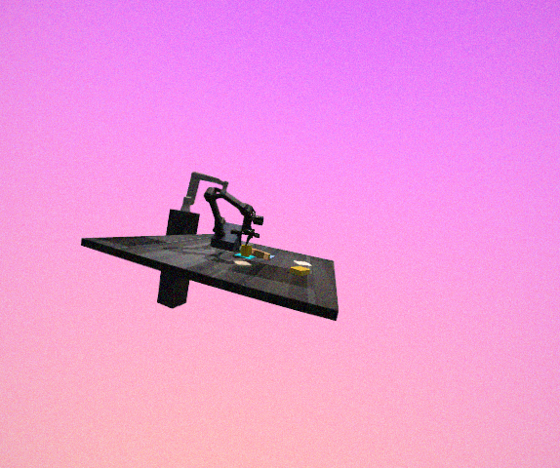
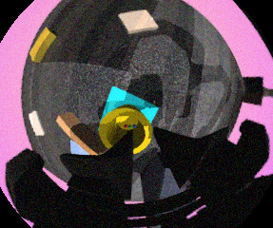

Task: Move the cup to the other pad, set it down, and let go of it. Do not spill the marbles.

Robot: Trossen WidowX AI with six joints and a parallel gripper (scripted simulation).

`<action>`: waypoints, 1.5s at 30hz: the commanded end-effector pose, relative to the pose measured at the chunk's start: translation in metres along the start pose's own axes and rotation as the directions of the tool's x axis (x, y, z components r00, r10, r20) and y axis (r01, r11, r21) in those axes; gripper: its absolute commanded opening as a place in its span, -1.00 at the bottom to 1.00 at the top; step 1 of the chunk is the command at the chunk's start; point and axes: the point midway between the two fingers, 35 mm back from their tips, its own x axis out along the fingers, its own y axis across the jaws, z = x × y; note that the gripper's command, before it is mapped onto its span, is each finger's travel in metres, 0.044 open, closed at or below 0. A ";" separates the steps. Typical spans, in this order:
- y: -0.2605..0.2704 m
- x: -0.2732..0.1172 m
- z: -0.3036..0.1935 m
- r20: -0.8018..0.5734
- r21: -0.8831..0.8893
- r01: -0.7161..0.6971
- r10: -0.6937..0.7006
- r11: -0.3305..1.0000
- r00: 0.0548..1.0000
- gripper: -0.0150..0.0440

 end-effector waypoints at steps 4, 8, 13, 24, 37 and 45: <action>0.001 -0.009 0.000 -0.003 0.004 -0.001 0.001 1.000 1.000 0.01; 0.001 -0.014 0.000 -0.003 0.003 0.000 0.000 1.000 1.000 0.01; 0.001 -0.021 0.000 -0.002 0.002 0.001 -0.001 1.000 1.000 0.01; 0.001 -0.024 0.000 0.002 -0.002 0.001 -0.001 1.000 1.000 0.45; 0.003 -0.050 0.000 -0.003 -0.001 -0.001 0.001 1.000 1.000 1.00; 0.004 -0.077 0.001 -0.004 0.000 0.001 -0.001 1.000 1.000 1.00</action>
